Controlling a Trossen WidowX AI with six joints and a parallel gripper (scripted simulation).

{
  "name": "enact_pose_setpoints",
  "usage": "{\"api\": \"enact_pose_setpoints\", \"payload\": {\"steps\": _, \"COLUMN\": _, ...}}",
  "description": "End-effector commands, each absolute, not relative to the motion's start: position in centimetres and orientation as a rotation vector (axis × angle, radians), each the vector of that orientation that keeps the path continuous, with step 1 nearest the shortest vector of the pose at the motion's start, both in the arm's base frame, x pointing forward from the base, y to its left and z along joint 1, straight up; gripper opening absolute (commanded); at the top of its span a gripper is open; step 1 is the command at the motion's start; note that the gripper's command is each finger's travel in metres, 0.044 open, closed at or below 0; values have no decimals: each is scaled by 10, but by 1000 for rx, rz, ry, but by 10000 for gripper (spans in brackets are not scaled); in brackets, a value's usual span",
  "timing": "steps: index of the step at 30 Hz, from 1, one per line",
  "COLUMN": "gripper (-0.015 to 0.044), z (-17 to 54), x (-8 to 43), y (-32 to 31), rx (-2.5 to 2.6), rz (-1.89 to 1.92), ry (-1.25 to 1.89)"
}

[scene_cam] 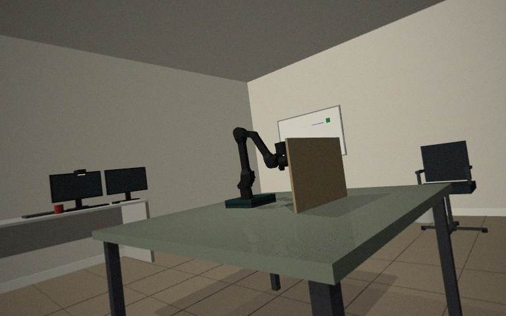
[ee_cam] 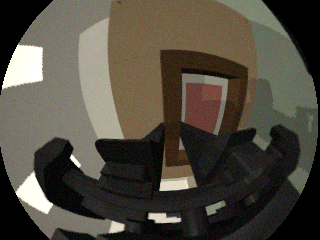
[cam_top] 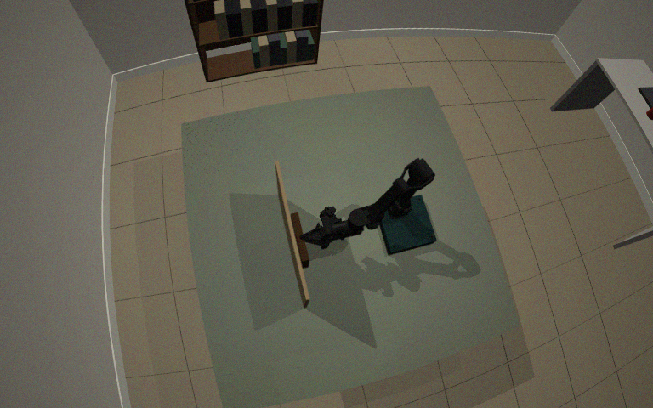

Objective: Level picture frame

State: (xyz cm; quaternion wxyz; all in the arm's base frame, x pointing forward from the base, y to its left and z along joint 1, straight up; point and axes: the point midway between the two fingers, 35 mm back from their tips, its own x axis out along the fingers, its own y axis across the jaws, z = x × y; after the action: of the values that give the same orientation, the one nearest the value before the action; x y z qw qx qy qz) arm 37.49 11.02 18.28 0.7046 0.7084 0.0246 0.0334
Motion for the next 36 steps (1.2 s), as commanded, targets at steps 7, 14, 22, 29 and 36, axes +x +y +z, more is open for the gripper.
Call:
{"api": "enact_pose_setpoints", "payload": {"steps": 7, "gripper": 260, "z": 183, "x": 375, "y": 110, "rx": 1570, "rz": 74, "ry": 54}}
{"api": "enact_pose_setpoints", "payload": {"steps": 14, "gripper": 260, "z": 184, "x": 346, "y": 111, "rx": 1478, "rz": 76, "ry": 51}}
{"api": "enact_pose_setpoints", "payload": {"steps": 22, "gripper": 260, "z": 172, "x": 276, "y": 102, "rx": 1237, "rz": 80, "ry": 43}}
{"api": "enact_pose_setpoints", "payload": {"steps": 29, "gripper": 260, "z": 180, "x": 275, "y": 110, "rx": 1271, "rz": 82, "ry": 45}}
{"api": "enact_pose_setpoints", "payload": {"steps": 36, "gripper": 260, "z": 200, "x": 225, "y": 120, "rx": 1256, "rz": 77, "ry": 48}}
